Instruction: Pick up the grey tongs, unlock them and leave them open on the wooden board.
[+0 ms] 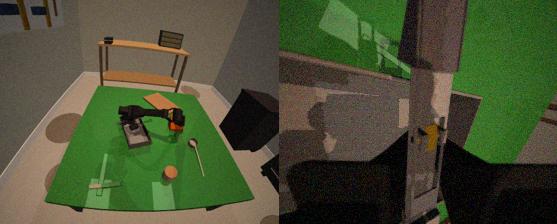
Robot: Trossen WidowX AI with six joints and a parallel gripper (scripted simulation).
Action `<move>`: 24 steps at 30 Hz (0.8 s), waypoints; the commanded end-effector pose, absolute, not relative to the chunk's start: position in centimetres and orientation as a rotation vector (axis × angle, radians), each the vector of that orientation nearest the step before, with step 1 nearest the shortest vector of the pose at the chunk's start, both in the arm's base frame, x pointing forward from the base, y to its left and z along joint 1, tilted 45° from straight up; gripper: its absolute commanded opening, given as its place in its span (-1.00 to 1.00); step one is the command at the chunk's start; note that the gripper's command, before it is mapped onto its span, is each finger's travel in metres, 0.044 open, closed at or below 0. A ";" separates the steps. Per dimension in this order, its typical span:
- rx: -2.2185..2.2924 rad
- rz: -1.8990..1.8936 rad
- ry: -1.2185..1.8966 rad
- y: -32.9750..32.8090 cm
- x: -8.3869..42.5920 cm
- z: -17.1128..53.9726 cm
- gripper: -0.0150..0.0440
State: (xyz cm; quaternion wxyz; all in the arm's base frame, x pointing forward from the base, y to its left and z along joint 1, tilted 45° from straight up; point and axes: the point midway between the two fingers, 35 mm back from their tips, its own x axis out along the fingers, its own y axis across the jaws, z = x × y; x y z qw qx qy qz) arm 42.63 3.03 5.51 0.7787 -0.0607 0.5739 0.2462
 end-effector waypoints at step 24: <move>0.008 0.609 1.279 0.0 43.2 8.5 -1.00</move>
